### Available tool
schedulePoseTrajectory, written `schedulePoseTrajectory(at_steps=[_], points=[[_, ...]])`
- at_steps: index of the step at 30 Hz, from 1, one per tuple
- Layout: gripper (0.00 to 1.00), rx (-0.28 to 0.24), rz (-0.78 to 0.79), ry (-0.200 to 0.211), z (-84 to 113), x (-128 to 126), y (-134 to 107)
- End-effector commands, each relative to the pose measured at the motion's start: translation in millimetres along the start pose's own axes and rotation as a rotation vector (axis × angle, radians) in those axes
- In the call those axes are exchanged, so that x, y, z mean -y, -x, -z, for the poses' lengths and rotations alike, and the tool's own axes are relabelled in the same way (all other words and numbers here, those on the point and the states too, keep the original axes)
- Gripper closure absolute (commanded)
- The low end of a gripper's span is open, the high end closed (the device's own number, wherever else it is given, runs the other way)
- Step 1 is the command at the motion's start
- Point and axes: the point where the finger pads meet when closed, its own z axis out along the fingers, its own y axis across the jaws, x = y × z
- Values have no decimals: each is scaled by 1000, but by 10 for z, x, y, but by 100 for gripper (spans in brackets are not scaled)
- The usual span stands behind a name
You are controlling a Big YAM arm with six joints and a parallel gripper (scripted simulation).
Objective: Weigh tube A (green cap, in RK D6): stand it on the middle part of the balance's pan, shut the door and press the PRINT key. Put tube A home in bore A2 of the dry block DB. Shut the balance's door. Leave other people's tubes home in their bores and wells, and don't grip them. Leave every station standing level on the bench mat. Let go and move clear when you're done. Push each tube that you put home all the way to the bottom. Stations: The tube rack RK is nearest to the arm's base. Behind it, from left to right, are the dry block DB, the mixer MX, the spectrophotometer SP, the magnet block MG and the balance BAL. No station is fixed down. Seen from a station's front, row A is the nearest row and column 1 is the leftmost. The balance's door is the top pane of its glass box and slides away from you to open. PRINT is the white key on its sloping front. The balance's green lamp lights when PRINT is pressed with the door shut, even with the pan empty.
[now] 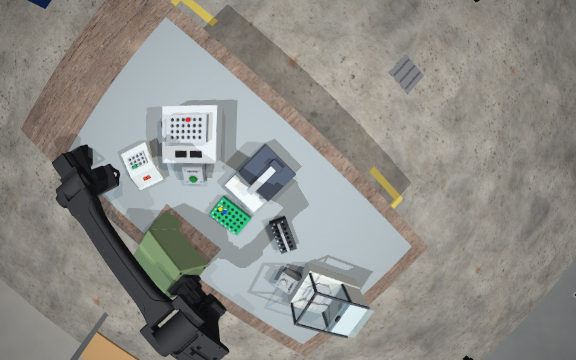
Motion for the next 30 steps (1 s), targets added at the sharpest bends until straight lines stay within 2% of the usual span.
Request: schedulePoseTrajectory(at_steps=[1, 3, 4, 6, 9, 12, 13, 30], points=[[70, 63, -24, 1, 353, -7, 198], [70, 63, -24, 1, 353, -7, 198], [70, 33, -12, -9, 207, -66, 175], [70, 36, -13, -7, 257, -63, 177], [70, 63, -24, 1, 456, -11, 195], [70, 48, -17, -5, 380, -37, 184], [70, 32, -11, 2, 280, -1, 117], [70, 32, -11, 2, 281, -1, 117]])
